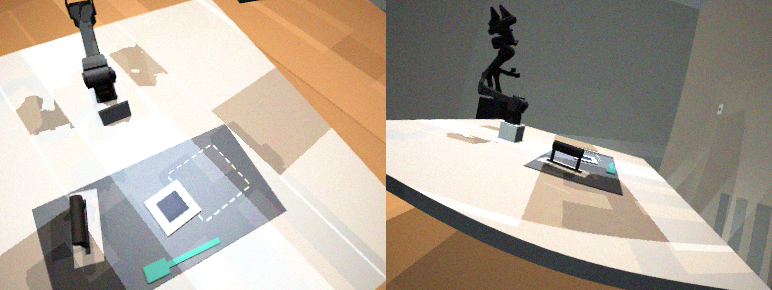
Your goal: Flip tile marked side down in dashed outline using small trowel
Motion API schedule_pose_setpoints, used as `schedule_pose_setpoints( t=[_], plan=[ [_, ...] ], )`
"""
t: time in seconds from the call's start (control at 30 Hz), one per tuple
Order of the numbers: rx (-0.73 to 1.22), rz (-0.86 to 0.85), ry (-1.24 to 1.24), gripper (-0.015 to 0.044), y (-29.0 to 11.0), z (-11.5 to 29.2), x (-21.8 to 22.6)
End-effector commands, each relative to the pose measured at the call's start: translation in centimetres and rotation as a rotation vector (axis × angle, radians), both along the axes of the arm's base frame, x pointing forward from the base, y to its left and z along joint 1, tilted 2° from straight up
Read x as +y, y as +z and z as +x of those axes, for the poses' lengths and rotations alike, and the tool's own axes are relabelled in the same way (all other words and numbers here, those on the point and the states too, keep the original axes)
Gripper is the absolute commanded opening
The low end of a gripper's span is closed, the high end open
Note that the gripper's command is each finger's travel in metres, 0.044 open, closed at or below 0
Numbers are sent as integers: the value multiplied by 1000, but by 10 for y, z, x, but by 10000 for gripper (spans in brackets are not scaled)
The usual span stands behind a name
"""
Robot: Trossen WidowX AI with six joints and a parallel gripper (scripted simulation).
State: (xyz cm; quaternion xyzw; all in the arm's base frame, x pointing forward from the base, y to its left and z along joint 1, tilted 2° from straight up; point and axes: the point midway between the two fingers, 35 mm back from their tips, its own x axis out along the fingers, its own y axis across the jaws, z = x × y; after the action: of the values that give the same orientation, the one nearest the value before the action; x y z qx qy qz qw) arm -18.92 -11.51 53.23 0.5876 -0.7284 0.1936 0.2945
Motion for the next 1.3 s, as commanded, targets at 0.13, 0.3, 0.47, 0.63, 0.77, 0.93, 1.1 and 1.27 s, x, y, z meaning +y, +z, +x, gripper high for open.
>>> schedule_pose_setpoints(
  t=[0.13, 0.3, 0.47, 0.63, 0.77, 0.93, 1.1, 1.27],
  plan=[
    [0, 0, 0, 269, 0, 0, 0],
    [0, 0, 0, 137, 0, 0, 0],
    [0, 0, 0, 100, 0, 0, 0],
    [0, 0, 0, 100, 0, 0, 0],
    [0, 0, 0, 21, 0, 0, 0],
    [0, 0, 0, 0, 0, 0, 0],
    [0, 0, 0, 0, 0, 0, 0],
    [0, 0, 0, 0, 0, 0, 0]
  ],
)
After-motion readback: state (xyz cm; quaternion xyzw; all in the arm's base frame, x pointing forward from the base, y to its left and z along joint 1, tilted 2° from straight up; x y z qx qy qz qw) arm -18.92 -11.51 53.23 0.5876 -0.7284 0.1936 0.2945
